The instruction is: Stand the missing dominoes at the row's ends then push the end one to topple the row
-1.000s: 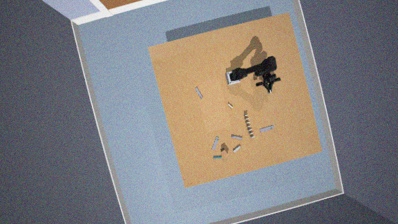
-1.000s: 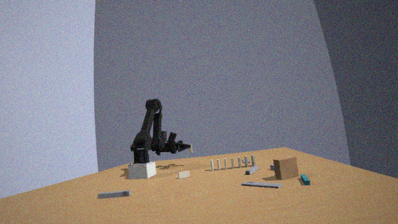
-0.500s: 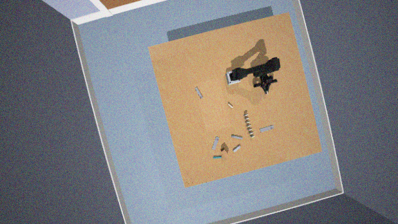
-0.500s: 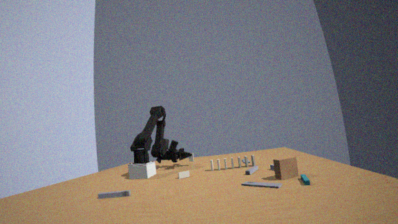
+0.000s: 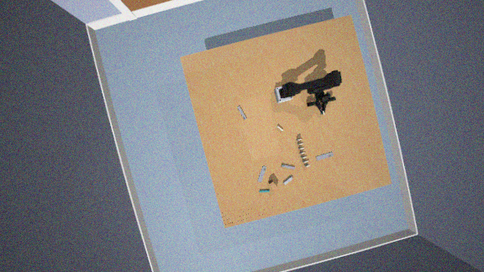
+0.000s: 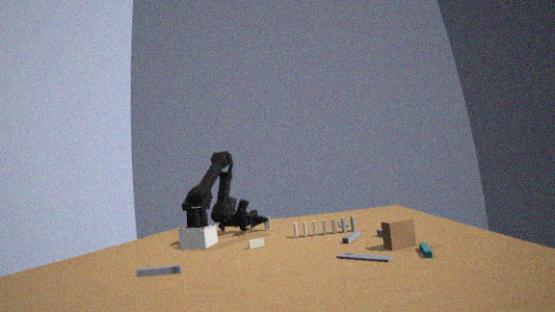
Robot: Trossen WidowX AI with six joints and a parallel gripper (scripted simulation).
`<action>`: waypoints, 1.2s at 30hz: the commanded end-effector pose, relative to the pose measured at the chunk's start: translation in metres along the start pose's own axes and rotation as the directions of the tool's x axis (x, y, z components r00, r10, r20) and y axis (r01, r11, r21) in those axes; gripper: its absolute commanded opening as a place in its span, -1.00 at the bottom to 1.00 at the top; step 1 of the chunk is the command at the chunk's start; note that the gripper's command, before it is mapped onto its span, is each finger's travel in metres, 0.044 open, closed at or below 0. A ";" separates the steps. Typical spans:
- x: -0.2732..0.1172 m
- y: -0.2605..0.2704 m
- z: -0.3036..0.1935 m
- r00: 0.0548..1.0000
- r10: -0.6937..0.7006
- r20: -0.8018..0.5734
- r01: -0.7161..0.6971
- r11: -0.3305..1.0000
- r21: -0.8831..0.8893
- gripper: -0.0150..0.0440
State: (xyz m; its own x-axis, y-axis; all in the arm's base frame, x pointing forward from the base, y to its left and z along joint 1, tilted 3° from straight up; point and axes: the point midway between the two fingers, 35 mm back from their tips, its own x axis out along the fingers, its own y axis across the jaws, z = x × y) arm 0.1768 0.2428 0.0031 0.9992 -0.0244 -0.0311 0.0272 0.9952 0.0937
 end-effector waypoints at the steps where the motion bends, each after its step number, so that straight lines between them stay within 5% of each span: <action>1: 0.000 0.000 -0.001 1.000 0.002 -0.001 -0.002 1.000 0.008 -0.25; 15: 0.000 0.001 0.001 1.000 0.002 -0.001 -0.002 1.000 0.008 1.00; 27: -0.002 0.004 0.049 1.000 0.005 -0.005 -0.005 1.000 -0.013 1.00; 31: 0.020 0.038 0.036 0.988 0.082 -0.130 -0.118 0.947 -0.299 1.00; 36: 0.050 0.066 0.022 0.914 0.127 -0.385 -0.351 0.720 -0.598 1.00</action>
State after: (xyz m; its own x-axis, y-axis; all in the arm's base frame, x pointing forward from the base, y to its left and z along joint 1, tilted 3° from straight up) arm 0.1993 0.2759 0.0385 0.9852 0.0694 -0.1569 -0.1029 0.9708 -0.2168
